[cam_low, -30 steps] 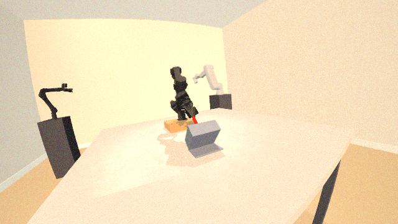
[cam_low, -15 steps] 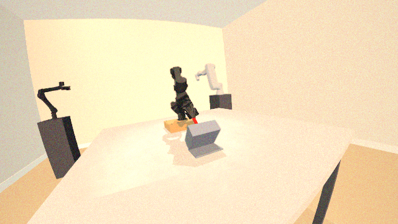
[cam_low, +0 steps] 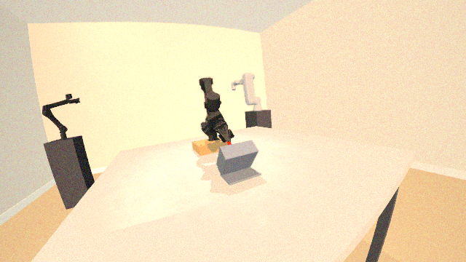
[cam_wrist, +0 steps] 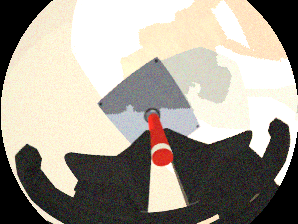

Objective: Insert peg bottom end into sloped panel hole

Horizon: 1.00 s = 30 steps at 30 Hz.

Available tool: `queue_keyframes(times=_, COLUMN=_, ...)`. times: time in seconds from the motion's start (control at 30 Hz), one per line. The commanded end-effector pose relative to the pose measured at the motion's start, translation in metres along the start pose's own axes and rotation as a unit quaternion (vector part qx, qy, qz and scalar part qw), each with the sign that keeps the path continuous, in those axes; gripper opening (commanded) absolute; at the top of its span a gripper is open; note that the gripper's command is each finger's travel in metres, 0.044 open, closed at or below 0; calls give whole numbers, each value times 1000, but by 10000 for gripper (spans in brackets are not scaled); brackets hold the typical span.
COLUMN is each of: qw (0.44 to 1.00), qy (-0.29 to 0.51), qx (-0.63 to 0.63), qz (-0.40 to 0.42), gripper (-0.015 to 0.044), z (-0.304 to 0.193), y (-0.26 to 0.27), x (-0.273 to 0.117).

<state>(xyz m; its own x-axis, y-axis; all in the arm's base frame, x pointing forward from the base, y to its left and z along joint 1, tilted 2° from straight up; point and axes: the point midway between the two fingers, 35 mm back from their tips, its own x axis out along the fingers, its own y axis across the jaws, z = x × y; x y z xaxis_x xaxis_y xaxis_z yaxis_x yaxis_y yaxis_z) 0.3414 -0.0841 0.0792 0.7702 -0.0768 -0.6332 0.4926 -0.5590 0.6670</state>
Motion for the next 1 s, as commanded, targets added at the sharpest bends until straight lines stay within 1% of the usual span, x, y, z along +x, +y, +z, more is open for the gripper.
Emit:
queue_keyframes(times=0.0, qw=1000, qy=0, qx=0, qz=1, gripper=0, z=0, y=1, x=0)
queue_keyframes(times=0.47, qw=1000, qy=0, qx=0, qz=1, gripper=0, z=0, y=1, x=-1)
queue_keyframes(times=0.97, qw=1000, qy=0, qx=0, qz=1, gripper=0, z=1, y=0, x=7)
